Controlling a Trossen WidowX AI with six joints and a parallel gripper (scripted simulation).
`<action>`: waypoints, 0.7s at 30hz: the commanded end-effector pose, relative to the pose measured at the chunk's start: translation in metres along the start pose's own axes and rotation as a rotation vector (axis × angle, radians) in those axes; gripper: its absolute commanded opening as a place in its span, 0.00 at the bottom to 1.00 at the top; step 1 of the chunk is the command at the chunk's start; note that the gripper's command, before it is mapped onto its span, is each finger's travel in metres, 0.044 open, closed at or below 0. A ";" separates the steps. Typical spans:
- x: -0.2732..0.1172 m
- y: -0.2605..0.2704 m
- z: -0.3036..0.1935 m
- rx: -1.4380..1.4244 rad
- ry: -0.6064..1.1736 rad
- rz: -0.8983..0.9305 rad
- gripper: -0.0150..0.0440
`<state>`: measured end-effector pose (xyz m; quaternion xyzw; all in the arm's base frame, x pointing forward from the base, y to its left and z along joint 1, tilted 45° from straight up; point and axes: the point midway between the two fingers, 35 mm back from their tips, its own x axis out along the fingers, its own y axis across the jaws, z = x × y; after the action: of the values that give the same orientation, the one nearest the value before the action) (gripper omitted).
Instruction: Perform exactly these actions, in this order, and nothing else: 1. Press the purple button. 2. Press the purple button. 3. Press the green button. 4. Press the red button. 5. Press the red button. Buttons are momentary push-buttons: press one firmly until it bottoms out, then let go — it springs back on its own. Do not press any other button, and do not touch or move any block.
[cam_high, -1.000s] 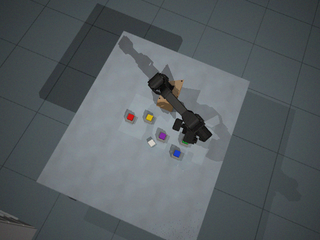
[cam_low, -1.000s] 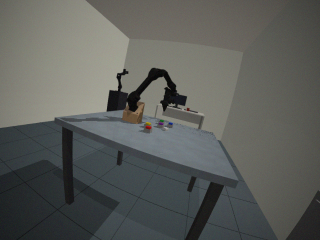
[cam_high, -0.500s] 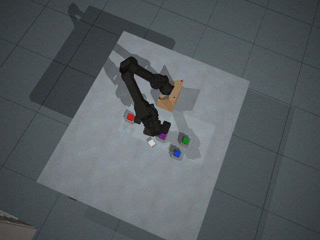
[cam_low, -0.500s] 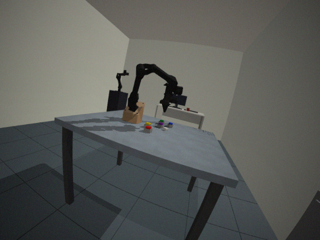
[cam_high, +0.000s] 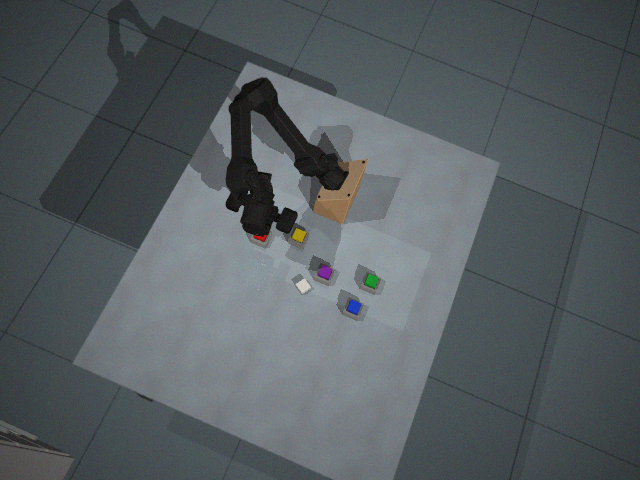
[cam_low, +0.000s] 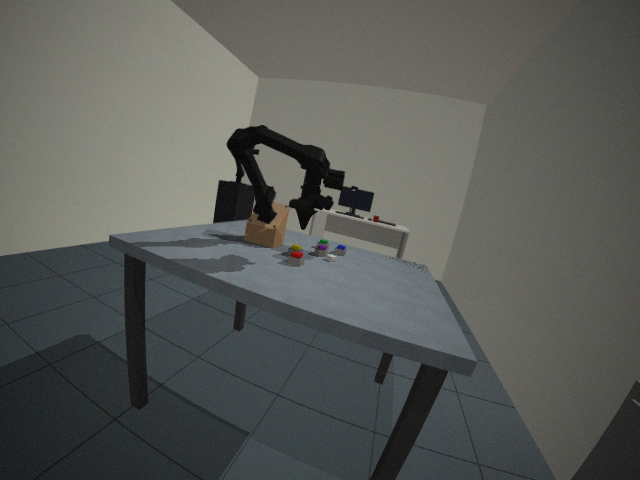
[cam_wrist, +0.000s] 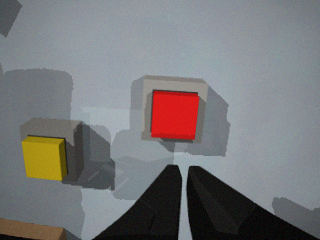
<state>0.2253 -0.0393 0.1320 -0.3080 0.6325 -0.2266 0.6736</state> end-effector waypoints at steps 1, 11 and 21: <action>0.017 -0.002 -0.001 -0.004 -0.002 -0.004 0.29; 0.063 -0.004 -0.002 -0.004 -0.003 -0.010 0.29; 0.079 -0.004 -0.002 -0.003 -0.003 -0.009 0.29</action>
<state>0.2316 -0.0939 0.0819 -0.3097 0.6292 -0.2292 0.6750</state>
